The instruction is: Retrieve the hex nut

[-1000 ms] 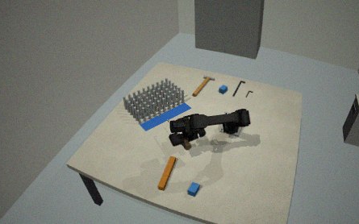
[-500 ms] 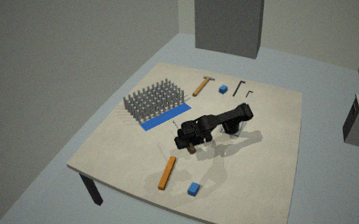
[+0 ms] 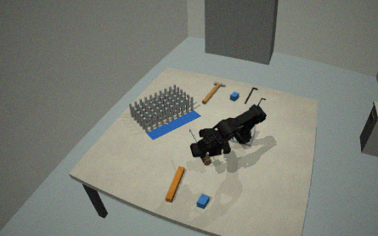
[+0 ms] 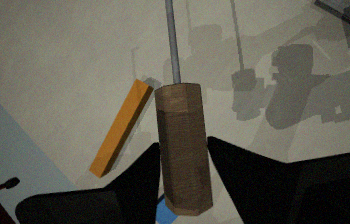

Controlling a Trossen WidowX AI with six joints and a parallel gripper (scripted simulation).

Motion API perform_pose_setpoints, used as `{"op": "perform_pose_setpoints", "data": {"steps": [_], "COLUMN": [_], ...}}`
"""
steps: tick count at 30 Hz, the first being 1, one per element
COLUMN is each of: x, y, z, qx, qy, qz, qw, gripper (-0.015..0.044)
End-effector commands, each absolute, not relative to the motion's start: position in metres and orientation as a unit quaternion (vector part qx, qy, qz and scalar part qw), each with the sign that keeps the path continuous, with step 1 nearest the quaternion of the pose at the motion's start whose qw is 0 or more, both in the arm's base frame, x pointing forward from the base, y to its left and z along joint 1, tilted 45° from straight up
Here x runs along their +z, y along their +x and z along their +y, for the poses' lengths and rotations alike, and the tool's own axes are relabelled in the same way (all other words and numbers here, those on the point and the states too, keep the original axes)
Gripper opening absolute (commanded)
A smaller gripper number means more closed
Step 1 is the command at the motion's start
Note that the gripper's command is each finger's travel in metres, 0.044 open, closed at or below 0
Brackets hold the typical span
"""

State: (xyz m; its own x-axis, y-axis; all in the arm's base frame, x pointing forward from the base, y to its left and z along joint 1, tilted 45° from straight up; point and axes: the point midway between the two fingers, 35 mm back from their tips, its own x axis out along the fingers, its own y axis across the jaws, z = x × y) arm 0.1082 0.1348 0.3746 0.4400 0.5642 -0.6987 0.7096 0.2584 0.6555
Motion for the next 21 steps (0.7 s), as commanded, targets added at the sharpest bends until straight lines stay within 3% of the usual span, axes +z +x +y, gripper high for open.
{"op": "perform_pose_setpoints", "data": {"steps": [1,21], "x": [0.3816,0.3758], "y": [0.1015,0.1057], "z": [0.1293,0.1383], "qx": [-0.061,-0.062], "qy": [0.622,0.623], "qz": [0.518,0.518], "qw": [0.584,0.583], "gripper": [0.0000,0.0000]}}
